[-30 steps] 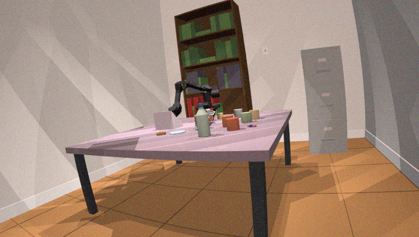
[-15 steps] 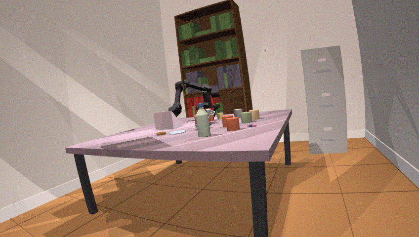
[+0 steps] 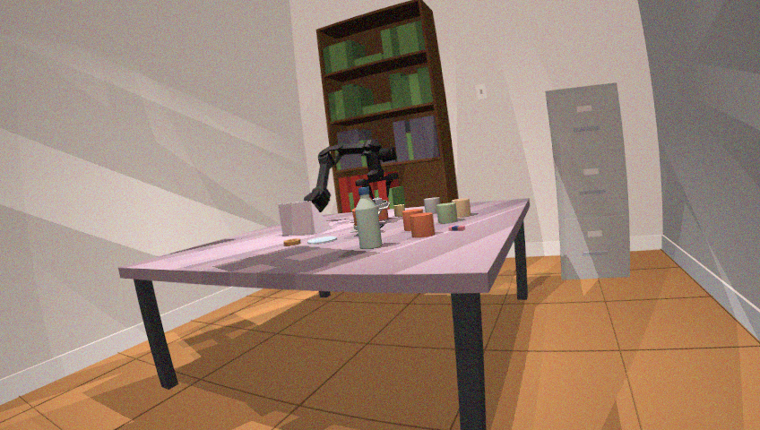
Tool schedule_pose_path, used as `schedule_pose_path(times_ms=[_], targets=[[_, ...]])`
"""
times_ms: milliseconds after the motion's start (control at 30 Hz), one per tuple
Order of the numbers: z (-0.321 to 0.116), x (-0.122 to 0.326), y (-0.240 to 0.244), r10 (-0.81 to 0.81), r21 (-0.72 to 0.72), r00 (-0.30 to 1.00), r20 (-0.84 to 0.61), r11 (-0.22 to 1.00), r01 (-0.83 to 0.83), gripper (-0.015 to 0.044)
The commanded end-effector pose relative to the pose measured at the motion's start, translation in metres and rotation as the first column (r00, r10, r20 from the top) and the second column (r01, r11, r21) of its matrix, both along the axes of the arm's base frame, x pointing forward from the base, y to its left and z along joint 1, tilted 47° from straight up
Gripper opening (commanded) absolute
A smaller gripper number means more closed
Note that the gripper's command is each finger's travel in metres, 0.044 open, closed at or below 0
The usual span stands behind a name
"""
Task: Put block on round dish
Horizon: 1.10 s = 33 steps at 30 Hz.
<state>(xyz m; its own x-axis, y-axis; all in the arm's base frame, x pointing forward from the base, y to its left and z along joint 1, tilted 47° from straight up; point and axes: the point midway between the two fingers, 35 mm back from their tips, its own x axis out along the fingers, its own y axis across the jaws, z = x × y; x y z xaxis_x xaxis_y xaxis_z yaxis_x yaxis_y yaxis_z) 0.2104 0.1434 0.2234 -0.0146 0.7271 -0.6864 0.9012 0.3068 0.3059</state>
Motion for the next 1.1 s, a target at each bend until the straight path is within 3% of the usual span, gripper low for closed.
schedule_pose_path(times_ms=[0, 600, 1067], targets=[[-0.005, 0.009, -0.007, 0.028, -0.008, 0.999, 0.033, 1.000, -0.028, 0.0260], [-0.058, 0.062, -0.103, 0.403, -0.062, 0.850, 0.338, 0.911, -0.407, 0.0260], [-0.070, 0.062, -0.096, 0.413, -0.062, 0.841, 0.350, 0.906, -0.419, 0.0260]])
